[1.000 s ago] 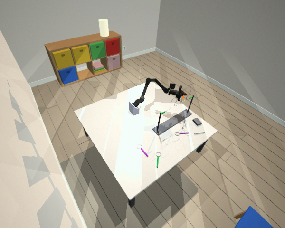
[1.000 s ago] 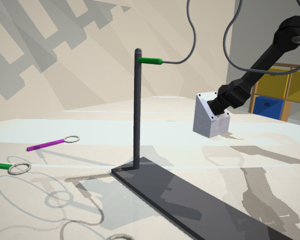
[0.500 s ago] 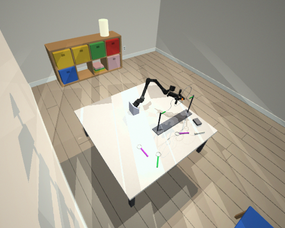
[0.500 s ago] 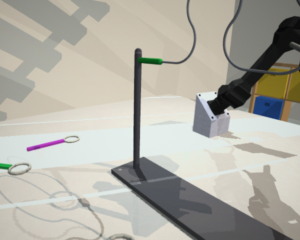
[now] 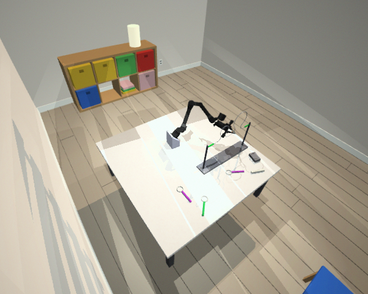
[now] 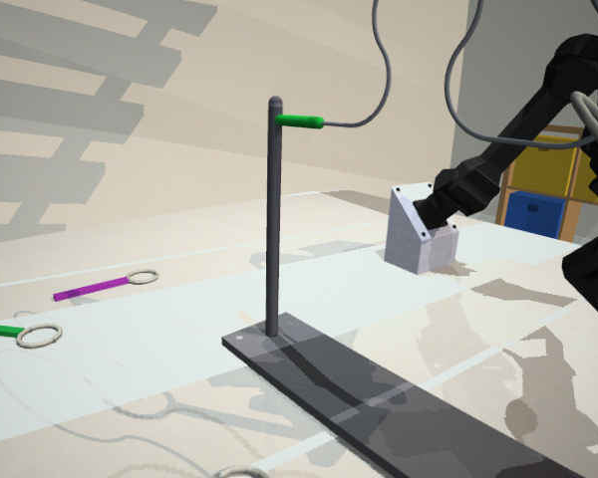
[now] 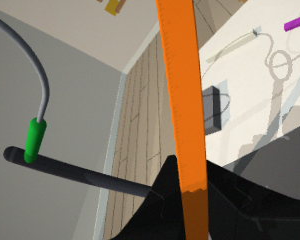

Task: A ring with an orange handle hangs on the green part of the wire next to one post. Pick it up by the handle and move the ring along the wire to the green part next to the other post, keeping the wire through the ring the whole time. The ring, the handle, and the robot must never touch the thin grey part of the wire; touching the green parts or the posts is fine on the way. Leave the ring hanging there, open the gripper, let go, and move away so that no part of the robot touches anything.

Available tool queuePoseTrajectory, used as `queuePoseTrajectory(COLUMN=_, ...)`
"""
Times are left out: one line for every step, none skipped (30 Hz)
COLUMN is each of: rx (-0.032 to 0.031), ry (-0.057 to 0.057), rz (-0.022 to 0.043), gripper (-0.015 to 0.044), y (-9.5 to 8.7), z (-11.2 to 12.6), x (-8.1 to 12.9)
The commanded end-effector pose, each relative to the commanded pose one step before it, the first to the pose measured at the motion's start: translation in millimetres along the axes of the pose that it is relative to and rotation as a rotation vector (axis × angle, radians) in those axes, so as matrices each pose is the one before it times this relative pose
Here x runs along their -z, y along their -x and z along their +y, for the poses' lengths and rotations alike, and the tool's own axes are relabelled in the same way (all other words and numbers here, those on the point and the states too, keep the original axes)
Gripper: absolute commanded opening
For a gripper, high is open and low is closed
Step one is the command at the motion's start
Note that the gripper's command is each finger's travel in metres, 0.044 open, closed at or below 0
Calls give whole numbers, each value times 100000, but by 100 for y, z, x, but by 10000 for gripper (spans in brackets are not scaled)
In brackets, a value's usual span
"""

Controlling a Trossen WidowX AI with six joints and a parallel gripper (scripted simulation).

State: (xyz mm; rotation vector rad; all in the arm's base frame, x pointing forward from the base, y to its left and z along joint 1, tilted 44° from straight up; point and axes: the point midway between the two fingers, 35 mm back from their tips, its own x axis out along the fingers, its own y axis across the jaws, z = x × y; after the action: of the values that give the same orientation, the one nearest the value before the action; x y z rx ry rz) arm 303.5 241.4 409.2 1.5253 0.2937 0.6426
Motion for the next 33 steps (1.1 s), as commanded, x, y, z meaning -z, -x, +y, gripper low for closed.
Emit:
queuePoseTrajectory(rx=5077, ry=8070, rz=1483, gripper=-150, y=268, z=-1616, x=8)
queuePoseTrajectory(rx=1249, ry=2120, rz=275, gripper=-150, y=48, z=-372, x=-3)
queuePoseTrajectory(rx=1249, ry=2120, rz=274, gripper=-150, y=47, z=-373, x=-1)
queuePoseTrajectory(rx=1245, ry=2113, rz=273, gripper=-150, y=47, z=-372, x=-1)
queuePoseTrajectory(rx=1231, ry=2090, rz=270, gripper=-150, y=48, z=-369, x=-3)
queuePoseTrajectory(rx=1221, ry=2073, rz=268, gripper=-150, y=48, z=-366, x=-3)
queuePoseTrajectory(rx=1217, ry=2066, rz=267, gripper=-150, y=47, z=-365, x=-3)
queuePoseTrajectory(rx=1216, ry=2065, rz=266, gripper=-150, y=46, z=-365, x=-1)
queuePoseTrajectory(rx=1208, ry=2052, rz=264, gripper=-150, y=46, z=-364, x=-1)
queuePoseTrajectory(rx=1181, ry=2006, rz=258, gripper=-150, y=46, z=-358, x=-3)
queuePoseTrajectory(rx=1159, ry=1970, rz=254, gripper=-150, y=46, z=-352, x=-3)
queuePoseTrajectory(rx=1150, ry=1954, rz=251, gripper=-150, y=45, z=-350, x=-2)
queuePoseTrajectory(rx=1148, ry=1951, rz=250, gripper=-150, y=44, z=-350, x=-1)
queuePoseTrajectory(rx=1134, ry=1929, rz=247, gripper=-150, y=44, z=-348, x=-1)
queuePoseTrajectory(rx=1089, ry=1852, rz=238, gripper=-150, y=44, z=-338, x=-3)
queuePoseTrajectory(rx=1052, ry=1790, rz=230, gripper=-150, y=43, z=-328, x=-4)
queuePoseTrajectory(rx=1035, ry=1762, rz=226, gripper=-150, y=42, z=-325, x=-3)
queuePoseTrajectory(rx=1032, ry=1756, rz=225, gripper=-150, y=42, z=-324, x=-2)
queuePoseTrajectory(rx=1013, ry=1724, rz=220, gripper=-150, y=41, z=-321, x=-2)
queuePoseTrajectory(rx=950, ry=1618, rz=207, gripper=-150, y=41, z=-307, x=-4)
queuePoseTrajectory(rx=898, ry=1529, rz=195, gripper=-150, y=40, z=-294, x=-5)
queuePoseTrajectory(rx=874, ry=1489, rz=190, gripper=-150, y=39, z=-288, x=-5)
queuePoseTrajectory(rx=869, ry=1480, rz=188, gripper=-150, y=38, z=-288, x=-4)
queuePoseTrajectory(rx=845, ry=1440, rz=183, gripper=-150, y=38, z=-284, x=-4)
queuePoseTrajectory(rx=772, ry=1315, rz=167, gripper=-150, y=37, z=-268, x=-7)
queuePoseTrajectory(rx=710, ry=1210, rz=154, gripper=-150, y=36, z=-251, x=-7)
queuePoseTrajectory(rx=682, ry=1162, rz=147, gripper=-150, y=35, z=-244, x=-7)
queuePoseTrajectory(rx=674, ry=1149, rz=145, gripper=-150, y=34, z=-243, x=-7)
queuePoseTrajectory(rx=650, ry=1108, rz=139, gripper=-150, y=34, z=-240, x=-7)
queuePoseTrajectory(rx=900, ry=1533, rz=195, gripper=-150, y=50, z=-351, x=-10)
queuePoseTrajectory(rx=631, ry=1074, rz=137, gripper=-150, y=37, z=-258, x=-7)
queuePoseTrajectory(rx=500, ry=852, rz=107, gripper=-150, y=30, z=-210, x=-5)
queuePoseTrajectory(rx=472, ry=805, rz=100, gripper=-150, y=28, z=-201, x=-5)
